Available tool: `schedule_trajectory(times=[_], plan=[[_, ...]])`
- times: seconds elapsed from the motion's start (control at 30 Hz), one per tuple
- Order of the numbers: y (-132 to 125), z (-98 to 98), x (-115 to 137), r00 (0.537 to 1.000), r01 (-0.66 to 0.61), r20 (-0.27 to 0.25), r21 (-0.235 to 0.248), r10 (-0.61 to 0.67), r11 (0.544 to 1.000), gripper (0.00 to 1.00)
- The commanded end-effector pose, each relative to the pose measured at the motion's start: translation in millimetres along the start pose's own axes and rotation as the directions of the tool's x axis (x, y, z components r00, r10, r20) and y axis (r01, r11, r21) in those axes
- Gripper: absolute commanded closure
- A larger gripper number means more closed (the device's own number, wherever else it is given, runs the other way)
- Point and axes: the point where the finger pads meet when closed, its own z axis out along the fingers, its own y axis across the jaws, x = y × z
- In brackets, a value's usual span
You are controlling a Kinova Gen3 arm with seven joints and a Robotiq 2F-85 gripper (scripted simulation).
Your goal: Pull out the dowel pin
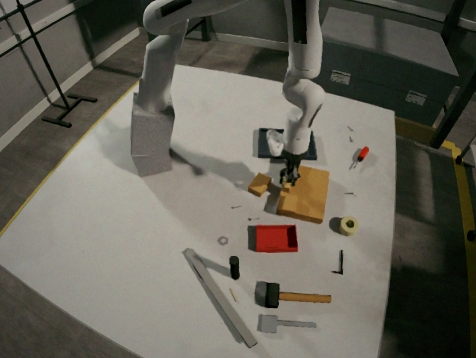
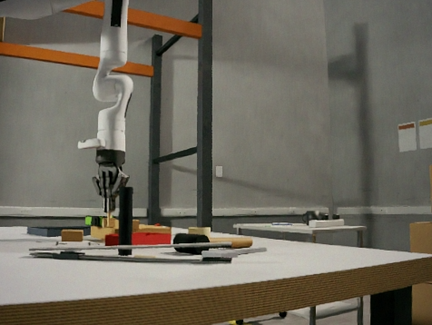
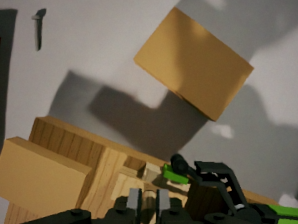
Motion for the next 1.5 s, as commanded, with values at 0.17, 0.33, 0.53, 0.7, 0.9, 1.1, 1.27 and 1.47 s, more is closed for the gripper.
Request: schedule_trajectory(times=[0.17, 0.33, 0.53, 0.7, 0.9, 1.1, 1.27, 1.47], plan=[[-0.6, -0.9, -0.7, 0.996, 0.085, 0.0, 0.0, -0.085, 0.996, 0.9], [-0.6, -0.9, -0.7, 0.994, 0.113, 0.0, 0.0, -0.113, 0.994, 0.9], [-0.6, -1.0, -0.7, 0.986, 0.17, 0.0, 0.0, -0.17, 0.986, 0.9], [-0.6, -1.0, -0.7, 0.976, 0.216, 0.0, 0.0, -0.216, 0.976, 0.9], [-0.6, -1.1, -0.7, 0.968, 0.253, 0.0, 0.0, -0.253, 0.968, 0.9], [-0.6, -1.2, -0.7, 0.952, 0.307, 0.0, 0.0, -0.307, 0.952, 0.9], [-0.6, -1.4, -0.7, 0.937, 0.35, 0.0, 0.0, -0.35, 0.937, 0.9], [-0.6, -1.7, -0.7, 0.949, 0.315, 0.0, 0.0, -0.315, 0.949, 0.9]])
